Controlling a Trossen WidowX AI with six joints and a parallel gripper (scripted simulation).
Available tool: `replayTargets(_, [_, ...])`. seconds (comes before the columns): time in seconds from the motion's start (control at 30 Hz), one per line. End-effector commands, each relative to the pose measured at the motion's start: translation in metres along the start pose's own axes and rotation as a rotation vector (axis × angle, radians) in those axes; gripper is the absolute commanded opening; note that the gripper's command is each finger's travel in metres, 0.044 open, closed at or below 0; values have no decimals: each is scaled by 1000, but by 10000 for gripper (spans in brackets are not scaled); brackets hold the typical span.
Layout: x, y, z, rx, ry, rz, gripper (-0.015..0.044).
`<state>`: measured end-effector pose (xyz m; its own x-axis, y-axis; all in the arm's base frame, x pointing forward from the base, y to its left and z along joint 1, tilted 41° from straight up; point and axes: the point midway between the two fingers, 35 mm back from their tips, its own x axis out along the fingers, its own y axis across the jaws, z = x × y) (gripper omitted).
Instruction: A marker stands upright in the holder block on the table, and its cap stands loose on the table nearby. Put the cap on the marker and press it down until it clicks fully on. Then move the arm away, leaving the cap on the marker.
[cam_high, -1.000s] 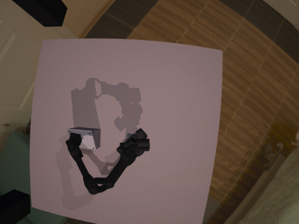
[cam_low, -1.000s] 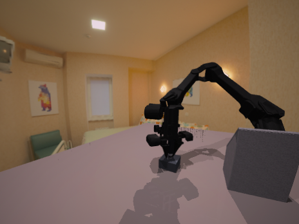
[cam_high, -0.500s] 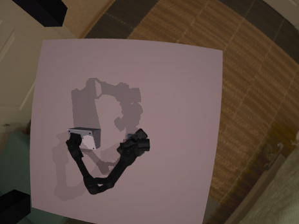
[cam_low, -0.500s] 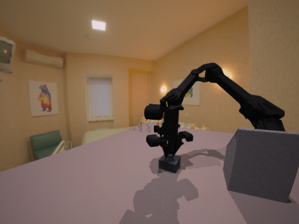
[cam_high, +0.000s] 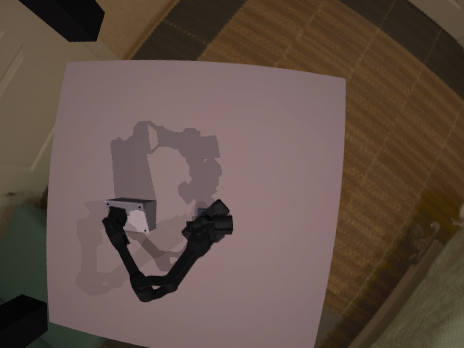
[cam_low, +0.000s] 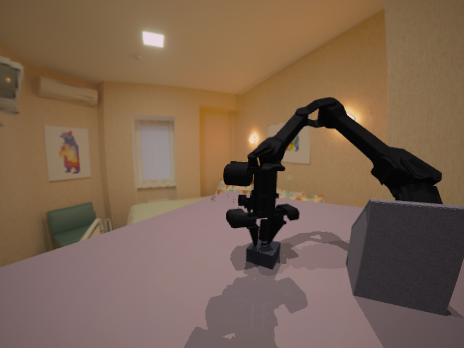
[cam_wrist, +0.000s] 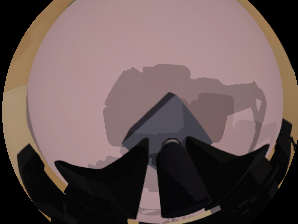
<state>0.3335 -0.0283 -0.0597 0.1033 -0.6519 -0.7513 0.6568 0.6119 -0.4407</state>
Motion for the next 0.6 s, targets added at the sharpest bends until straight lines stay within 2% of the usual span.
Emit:
replayTargets(0.0, [1, -2, 0, -1, 4, -6, 289])
replayTargets(0.2, [1, -2, 0, -1, 4, -6, 440])
replayTargets(0.3, [-11, 0, 0, -1, 5, -3, 440])
replayTargets(0.43, [-72, 2, 0, -2, 6, 4, 440])
replayTargets(0.57, [-76, 2, 0, -2, 6, 5, 440])
